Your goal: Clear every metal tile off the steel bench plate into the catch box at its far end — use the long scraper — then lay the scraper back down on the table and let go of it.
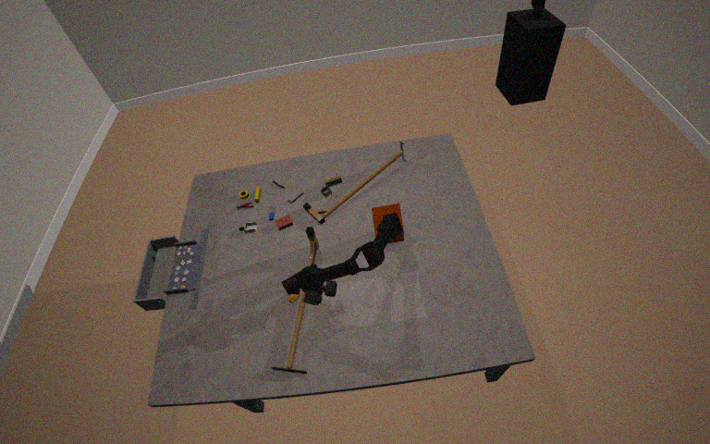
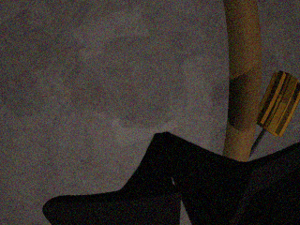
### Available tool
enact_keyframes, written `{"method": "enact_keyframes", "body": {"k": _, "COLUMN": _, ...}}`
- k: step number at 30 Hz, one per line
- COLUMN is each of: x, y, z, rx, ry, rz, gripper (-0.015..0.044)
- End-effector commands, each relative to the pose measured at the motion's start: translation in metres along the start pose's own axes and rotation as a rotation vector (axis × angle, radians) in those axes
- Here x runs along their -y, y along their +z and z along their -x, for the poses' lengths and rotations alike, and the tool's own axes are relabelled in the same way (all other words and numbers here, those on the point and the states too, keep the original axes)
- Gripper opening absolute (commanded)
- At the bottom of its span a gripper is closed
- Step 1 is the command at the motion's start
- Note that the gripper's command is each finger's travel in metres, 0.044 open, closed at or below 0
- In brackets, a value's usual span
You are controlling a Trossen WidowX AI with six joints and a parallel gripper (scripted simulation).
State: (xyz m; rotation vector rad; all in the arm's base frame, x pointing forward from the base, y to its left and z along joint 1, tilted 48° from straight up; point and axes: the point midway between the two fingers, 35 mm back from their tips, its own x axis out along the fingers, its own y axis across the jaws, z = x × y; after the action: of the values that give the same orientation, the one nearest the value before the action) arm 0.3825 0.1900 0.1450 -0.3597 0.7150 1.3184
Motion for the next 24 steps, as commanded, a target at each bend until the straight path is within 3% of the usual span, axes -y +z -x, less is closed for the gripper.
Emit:
{"method": "enact_keyframes", "body": {"k": 1, "x": 0.004, "y": -0.002, "z": -0.002, "rx": -0.006, "ry": 0.003, "rz": -0.005, "gripper": 0.0}}
{"method": "enact_keyframes", "body": {"k": 24, "x": 0.027, "y": 0.003, "z": -0.002, "rx": -0.007, "ry": 0.002, "rz": -0.004, "gripper": 0.0}}
